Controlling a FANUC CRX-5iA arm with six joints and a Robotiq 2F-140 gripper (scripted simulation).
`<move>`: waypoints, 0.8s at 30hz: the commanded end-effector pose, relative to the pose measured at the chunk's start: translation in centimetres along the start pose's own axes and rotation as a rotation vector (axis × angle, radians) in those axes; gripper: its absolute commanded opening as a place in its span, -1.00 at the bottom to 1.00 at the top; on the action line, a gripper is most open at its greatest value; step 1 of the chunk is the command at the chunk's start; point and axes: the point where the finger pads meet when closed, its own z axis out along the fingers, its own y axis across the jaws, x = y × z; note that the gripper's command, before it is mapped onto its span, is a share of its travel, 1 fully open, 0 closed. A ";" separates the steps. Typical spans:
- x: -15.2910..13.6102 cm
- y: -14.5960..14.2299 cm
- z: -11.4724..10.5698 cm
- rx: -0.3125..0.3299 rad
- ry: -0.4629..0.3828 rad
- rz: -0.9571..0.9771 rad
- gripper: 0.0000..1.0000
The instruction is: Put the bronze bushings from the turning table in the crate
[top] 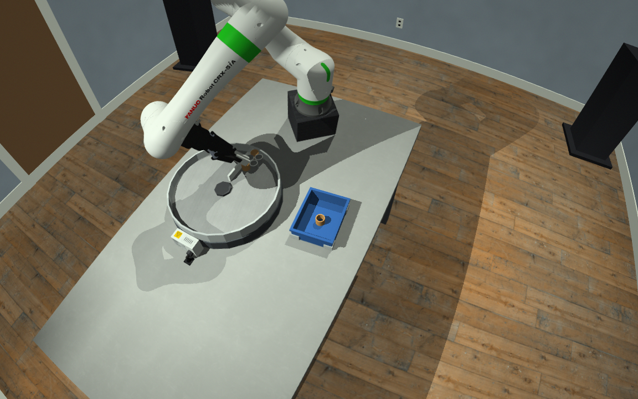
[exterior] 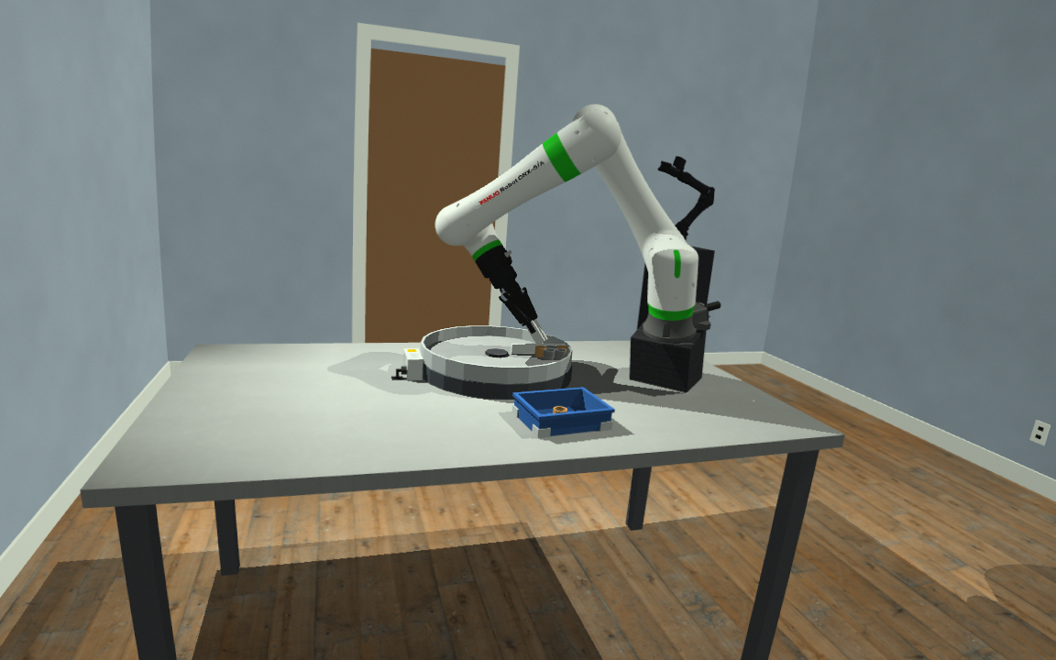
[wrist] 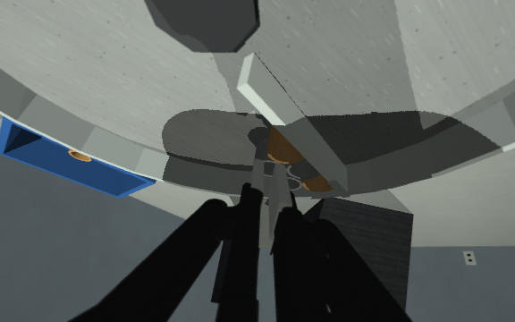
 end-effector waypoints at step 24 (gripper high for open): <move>0.4 0.0 0.5 0.000 0.000 0.000 -0.87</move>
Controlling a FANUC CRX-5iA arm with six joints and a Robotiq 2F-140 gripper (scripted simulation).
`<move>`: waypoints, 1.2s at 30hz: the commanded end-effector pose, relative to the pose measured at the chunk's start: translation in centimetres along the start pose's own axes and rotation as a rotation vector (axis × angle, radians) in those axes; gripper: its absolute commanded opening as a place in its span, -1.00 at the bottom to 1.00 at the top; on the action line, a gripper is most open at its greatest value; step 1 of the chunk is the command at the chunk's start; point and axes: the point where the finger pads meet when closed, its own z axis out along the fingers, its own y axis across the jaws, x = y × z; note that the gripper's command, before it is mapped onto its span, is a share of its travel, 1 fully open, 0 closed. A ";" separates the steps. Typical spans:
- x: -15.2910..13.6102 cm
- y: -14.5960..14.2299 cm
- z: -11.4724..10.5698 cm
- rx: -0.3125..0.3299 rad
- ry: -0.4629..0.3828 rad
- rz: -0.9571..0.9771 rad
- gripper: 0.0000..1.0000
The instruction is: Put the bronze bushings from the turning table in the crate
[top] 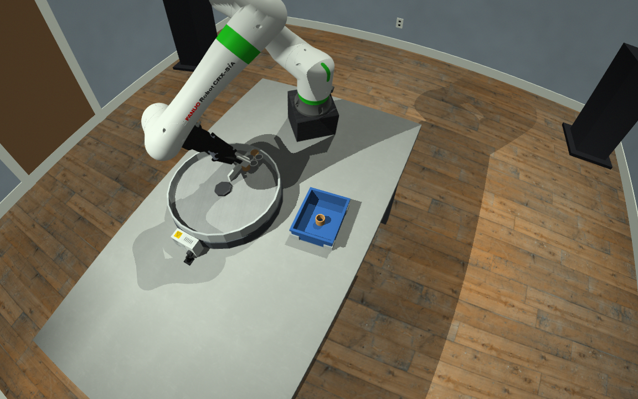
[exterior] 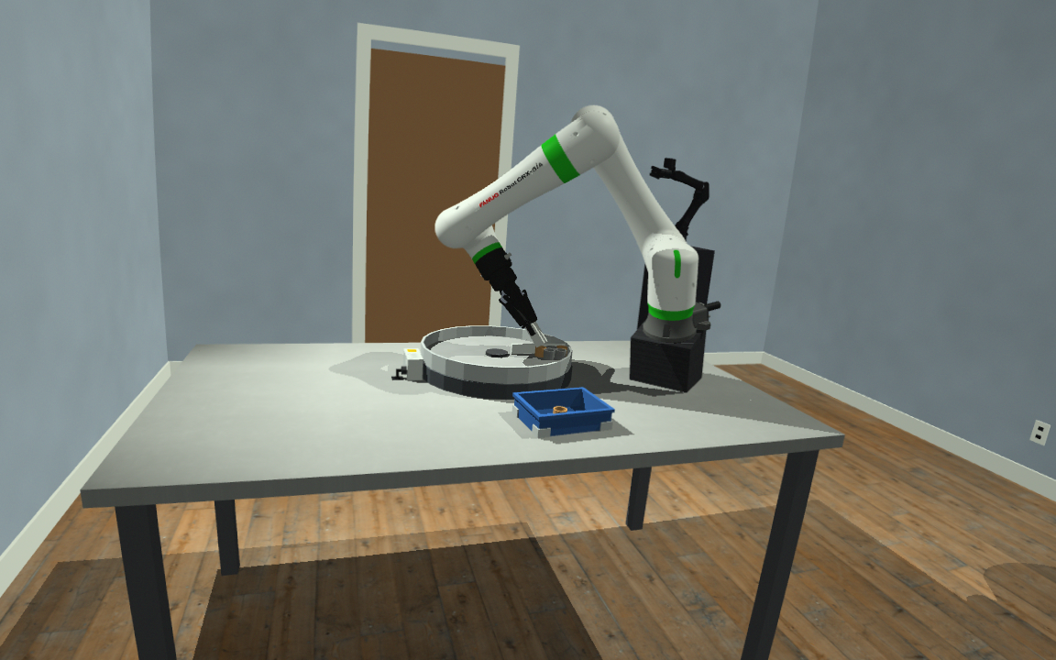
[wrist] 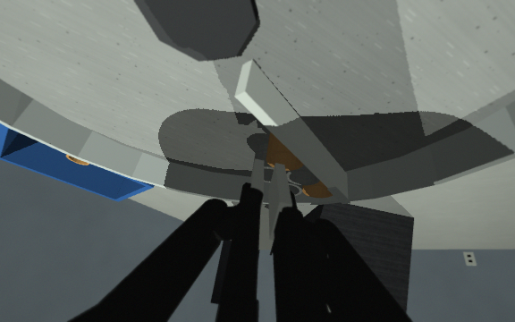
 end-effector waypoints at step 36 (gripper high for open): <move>0.7 0.0 0.8 0.000 0.000 0.000 -0.87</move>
